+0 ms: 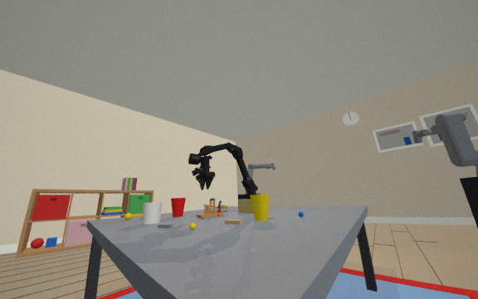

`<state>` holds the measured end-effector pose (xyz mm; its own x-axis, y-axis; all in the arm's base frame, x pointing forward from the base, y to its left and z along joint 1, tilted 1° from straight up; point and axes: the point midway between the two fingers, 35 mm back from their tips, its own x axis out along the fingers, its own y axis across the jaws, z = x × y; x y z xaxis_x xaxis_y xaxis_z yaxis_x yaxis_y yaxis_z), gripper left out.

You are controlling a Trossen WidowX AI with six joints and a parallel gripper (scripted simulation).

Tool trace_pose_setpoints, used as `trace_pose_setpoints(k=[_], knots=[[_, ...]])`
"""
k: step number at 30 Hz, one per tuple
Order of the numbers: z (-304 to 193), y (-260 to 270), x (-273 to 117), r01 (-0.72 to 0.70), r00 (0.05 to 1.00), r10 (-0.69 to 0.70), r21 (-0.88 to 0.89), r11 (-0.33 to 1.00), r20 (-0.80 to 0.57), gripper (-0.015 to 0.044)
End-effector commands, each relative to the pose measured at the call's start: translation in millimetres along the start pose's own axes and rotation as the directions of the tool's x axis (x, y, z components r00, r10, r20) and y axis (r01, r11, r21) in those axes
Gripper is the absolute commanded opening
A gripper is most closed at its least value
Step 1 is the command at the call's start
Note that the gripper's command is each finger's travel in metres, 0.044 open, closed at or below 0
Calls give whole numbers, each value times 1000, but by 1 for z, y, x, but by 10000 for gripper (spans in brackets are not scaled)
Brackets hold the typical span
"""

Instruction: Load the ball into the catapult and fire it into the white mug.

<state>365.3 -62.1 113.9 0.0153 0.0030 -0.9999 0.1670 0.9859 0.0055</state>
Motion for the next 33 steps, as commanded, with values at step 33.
trace_pose_setpoints(k=[33], knots=[[-139, -93, 120, 8, 1000, -10, -253, 967, -6, 300]])
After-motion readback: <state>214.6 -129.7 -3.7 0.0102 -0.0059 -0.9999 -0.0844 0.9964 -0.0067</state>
